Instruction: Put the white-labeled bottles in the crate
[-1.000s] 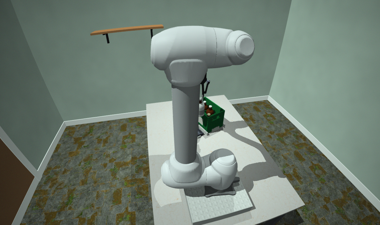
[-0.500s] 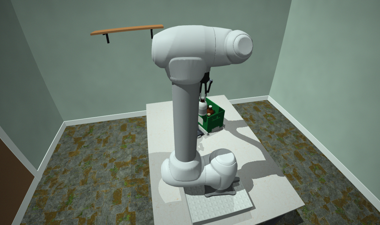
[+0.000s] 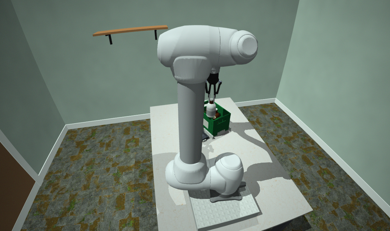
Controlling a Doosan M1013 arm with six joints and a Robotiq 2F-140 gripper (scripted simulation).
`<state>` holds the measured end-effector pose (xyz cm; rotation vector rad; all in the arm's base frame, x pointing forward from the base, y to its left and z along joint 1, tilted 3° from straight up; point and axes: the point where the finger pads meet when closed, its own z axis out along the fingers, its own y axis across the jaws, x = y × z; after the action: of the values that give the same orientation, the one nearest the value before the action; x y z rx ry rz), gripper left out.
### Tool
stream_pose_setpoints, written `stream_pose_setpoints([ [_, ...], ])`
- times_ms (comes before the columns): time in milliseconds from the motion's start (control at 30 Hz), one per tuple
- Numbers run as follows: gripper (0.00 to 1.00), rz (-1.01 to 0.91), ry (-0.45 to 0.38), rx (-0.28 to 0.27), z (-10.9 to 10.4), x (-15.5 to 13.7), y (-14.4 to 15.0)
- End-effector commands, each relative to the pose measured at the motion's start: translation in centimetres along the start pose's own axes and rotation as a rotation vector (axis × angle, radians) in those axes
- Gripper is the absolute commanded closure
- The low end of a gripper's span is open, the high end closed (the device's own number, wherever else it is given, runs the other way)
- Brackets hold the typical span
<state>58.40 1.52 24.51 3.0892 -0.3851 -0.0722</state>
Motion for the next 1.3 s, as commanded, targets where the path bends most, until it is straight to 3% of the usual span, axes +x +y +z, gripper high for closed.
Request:
stream_pose_setpoints([
  [0, 1.0, 0.0, 0.0, 0.0, 0.0, 0.2, 0.2],
  [1267, 1.0, 0.0, 0.0, 0.0, 0.0, 5.7, 6.1],
])
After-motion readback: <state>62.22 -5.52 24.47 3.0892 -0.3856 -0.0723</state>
